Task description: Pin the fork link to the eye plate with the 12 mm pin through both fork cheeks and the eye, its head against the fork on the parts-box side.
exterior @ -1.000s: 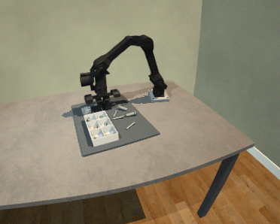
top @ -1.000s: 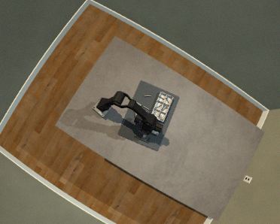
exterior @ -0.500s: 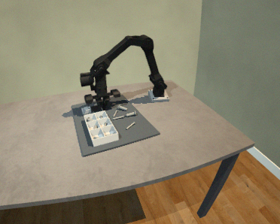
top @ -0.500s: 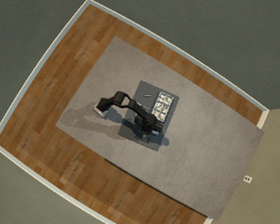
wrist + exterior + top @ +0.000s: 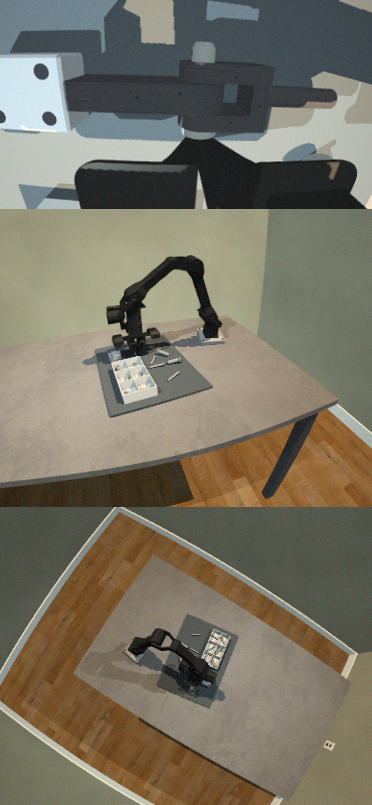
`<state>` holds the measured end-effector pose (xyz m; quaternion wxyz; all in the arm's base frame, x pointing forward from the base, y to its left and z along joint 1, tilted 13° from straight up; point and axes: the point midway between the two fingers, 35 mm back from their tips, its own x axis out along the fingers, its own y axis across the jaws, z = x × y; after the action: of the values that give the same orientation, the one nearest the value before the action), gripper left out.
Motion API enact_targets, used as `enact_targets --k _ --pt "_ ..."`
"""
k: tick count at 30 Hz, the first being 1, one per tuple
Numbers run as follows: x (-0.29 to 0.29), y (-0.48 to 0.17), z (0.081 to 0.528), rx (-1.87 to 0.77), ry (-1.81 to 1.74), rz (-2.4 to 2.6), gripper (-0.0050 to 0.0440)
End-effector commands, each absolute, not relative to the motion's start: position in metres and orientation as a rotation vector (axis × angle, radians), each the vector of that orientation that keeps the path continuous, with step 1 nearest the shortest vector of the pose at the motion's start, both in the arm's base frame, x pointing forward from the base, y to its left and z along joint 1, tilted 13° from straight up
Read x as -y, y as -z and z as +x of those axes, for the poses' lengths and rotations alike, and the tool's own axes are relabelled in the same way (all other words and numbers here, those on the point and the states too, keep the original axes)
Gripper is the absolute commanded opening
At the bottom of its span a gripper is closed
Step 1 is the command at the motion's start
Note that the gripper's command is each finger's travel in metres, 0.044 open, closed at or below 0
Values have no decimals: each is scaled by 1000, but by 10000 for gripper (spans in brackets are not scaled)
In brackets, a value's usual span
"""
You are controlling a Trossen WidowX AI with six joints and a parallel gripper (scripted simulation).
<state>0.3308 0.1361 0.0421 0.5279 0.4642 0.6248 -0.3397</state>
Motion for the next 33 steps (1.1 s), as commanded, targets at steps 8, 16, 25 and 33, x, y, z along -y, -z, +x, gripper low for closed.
enact_targets --k 8,16,25,33 --pt "-134 -43 330 -1491 811 1111 -50" --pt "-134 -43 330 -1491 811 1111 -50" --pt "-134 -43 330 -1491 811 1111 -50" --pt "-137 -44 330 -1489 809 1113 -50"
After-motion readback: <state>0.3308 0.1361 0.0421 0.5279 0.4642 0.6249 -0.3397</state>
